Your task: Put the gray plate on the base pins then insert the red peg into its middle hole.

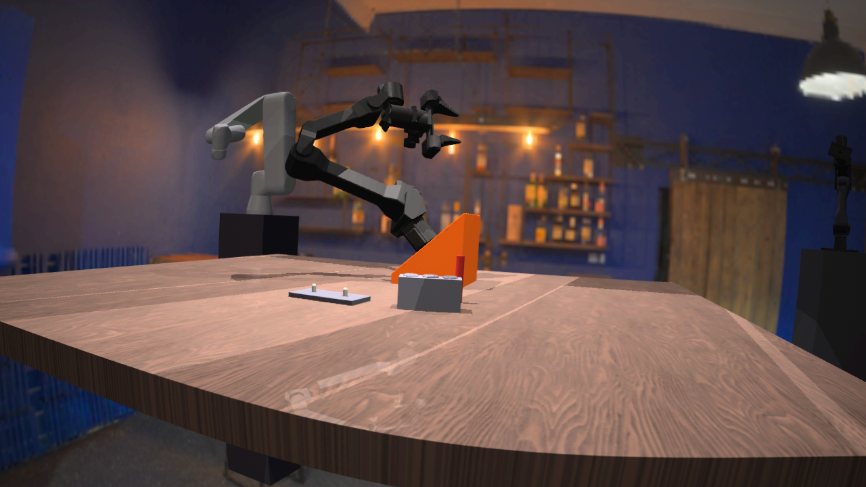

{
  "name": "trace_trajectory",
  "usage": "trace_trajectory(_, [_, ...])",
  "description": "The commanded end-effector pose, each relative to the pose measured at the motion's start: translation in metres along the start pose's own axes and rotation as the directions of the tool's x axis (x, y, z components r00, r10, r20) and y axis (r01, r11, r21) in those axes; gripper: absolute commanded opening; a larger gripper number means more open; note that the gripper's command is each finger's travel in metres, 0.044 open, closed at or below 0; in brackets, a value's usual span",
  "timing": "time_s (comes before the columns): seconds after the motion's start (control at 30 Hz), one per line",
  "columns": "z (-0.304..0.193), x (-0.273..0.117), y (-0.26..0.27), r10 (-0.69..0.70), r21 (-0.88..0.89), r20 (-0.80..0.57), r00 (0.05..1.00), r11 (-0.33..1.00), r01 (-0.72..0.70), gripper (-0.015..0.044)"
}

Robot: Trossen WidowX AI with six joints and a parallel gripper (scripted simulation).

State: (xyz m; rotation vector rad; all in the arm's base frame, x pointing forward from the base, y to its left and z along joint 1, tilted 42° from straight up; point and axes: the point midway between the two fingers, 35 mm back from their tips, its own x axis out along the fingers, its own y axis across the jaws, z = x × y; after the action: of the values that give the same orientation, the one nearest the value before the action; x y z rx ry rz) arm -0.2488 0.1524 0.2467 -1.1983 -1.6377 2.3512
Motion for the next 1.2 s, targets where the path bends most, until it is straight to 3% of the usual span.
trace_trajectory(0.0, [0.000,0.000,0.000,0.000,0.000,0.000,1.000,1.000,0.000,0.0426])
trace_trajectory(0.13, [-0.019,0.005,-0.001,0.017,0.096,-0.061,0.998,0.995,-0.012,0.0440])
trace_trajectory(0.37, [-0.103,0.015,0.003,0.144,0.537,-0.301,0.943,0.842,0.043,0.0440])
trace_trajectory(0.53, [-0.167,0.009,0.018,0.283,0.784,-0.436,0.854,0.585,0.207,0.0440])
trace_trajectory(0.67, [-0.217,-0.001,0.035,0.407,0.859,-0.507,0.760,0.310,0.407,0.0440])
trace_trajectory(0.8, [-0.277,-0.022,0.067,0.553,0.752,-0.552,0.623,0.010,0.659,0.0440])
trace_trajectory(0.93, [-0.323,-0.048,0.102,0.686,0.483,-0.533,0.495,-0.234,0.844,0.0440])
trace_trajectory(1.07, [-0.357,-0.077,0.141,0.804,0.097,-0.457,0.380,-0.380,0.920,0.0440])
trace_trajectory(1.17, [-0.374,-0.096,0.166,0.862,-0.141,-0.392,0.321,-0.401,0.905,0.0440])
